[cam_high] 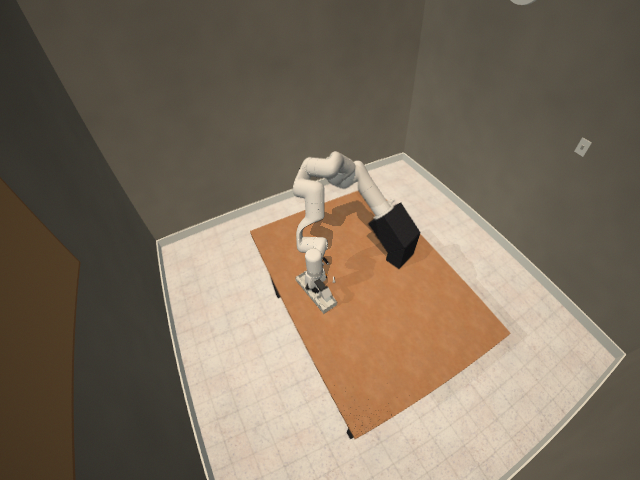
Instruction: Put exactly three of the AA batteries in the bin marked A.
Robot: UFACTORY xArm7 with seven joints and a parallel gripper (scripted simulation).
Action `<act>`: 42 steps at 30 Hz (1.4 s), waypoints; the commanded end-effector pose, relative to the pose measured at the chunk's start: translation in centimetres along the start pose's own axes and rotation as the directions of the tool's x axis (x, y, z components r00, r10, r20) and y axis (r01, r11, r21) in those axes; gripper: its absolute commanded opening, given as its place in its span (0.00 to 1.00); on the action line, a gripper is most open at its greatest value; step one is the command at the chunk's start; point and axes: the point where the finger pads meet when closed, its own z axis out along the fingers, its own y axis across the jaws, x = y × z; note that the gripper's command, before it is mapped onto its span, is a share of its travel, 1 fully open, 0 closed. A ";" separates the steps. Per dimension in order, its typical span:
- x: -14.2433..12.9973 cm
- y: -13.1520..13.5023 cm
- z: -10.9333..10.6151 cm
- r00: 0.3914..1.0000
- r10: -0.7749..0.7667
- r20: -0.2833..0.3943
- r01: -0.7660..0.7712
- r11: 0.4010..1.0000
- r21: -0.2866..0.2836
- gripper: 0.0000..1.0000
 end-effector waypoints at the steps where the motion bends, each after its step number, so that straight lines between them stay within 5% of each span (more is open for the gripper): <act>1: 0.1 0.1 -0.2 1.000 0.000 -0.002 0.000 1.000 -0.004 0.28; 12: 0.1 0.1 -0.2 1.000 0.000 -0.003 0.000 1.000 -0.004 0.28; 42: 0.1 0.1 -4.6 1.000 0.000 -0.003 0.000 1.000 -0.004 0.28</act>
